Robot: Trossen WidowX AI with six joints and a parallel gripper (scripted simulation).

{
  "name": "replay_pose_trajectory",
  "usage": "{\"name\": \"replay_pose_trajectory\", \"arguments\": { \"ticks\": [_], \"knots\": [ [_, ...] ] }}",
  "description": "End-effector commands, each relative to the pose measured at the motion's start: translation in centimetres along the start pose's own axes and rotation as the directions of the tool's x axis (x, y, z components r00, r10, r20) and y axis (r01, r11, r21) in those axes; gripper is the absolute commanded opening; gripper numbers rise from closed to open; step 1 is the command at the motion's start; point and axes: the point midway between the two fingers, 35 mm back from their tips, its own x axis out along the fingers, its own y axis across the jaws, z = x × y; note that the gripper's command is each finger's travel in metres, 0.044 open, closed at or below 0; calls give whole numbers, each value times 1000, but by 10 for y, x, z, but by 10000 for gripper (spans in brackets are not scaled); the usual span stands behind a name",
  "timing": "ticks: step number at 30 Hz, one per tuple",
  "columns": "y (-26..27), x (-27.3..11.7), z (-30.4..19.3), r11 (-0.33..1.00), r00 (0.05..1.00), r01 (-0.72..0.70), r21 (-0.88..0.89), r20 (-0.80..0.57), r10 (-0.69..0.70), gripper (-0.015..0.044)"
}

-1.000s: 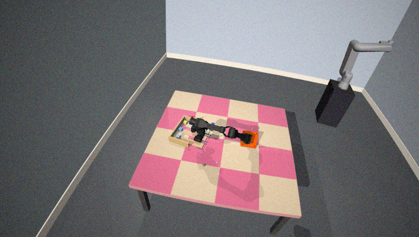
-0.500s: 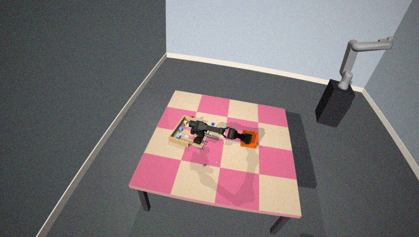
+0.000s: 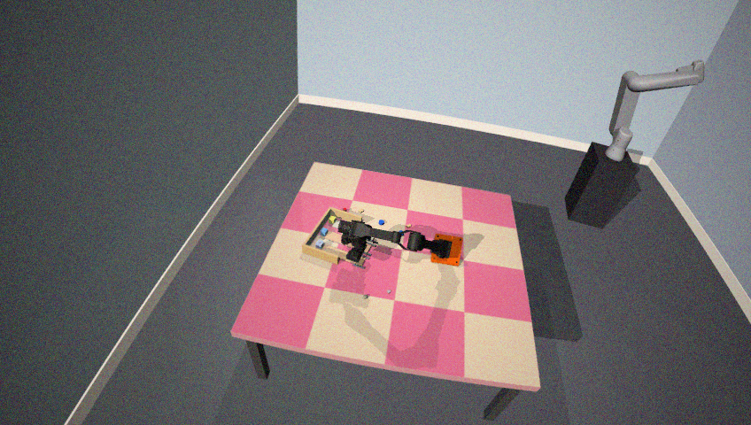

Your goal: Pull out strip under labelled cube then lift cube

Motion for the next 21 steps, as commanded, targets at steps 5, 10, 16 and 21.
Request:
{"name": "replay_pose_trajectory", "arguments": {
  "ticks": [5, 10, 16, 21],
  "knots": [
    [-3, 16, -3, 1000, 1000, 0, 8, -7, 0, 0],
    [-3, 18, -3, 1000, 1000, 0, 8, -7, 0, 0],
    [-3, 18, -3, 1000, 1000, 0, 8, -7, 0, 0],
    [-3, 18, -3, 1000, 1000, 0, 8, -7, 0, 0]
  ]
}}
